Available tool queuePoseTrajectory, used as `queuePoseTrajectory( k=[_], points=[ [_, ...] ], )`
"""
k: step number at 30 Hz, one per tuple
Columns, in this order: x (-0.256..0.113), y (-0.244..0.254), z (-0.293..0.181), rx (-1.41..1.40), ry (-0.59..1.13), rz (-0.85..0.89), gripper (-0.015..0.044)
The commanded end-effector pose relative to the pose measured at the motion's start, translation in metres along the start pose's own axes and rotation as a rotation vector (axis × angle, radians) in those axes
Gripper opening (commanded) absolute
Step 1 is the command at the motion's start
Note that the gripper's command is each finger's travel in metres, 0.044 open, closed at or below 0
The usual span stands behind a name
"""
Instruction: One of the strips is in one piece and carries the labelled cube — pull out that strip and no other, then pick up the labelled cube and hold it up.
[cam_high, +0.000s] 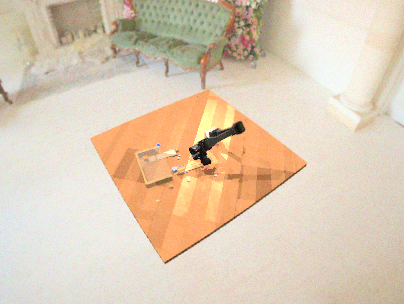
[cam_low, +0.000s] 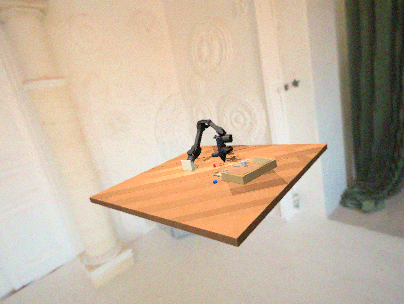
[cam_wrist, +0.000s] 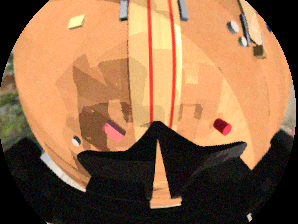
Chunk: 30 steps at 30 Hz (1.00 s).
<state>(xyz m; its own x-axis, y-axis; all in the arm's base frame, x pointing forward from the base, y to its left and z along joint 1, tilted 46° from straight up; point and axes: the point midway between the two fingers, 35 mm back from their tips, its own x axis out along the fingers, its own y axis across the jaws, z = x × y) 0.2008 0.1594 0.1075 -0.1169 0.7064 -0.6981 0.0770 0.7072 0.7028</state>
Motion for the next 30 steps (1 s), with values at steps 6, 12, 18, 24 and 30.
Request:
queuePoseTrajectory(
  k=[6, 12, 18, 24, 30],
  points=[
    [0.004, -0.002, -0.015, 0.011, 0.027, -0.001, 0.0],
    [-0.041, 0.0, -0.005, 0.011, 0.027, -0.004, 0.0],
    [-0.04, 0.0, 0.006, -0.091, 0.026, -0.002, 0.0079],
    [-0.04, 0.001, 0.03, -0.177, 0.025, -0.001, 0.0236],
    [-0.041, 0.0, 0.05, -0.179, 0.025, -0.001, 0.0394]
  ],
)
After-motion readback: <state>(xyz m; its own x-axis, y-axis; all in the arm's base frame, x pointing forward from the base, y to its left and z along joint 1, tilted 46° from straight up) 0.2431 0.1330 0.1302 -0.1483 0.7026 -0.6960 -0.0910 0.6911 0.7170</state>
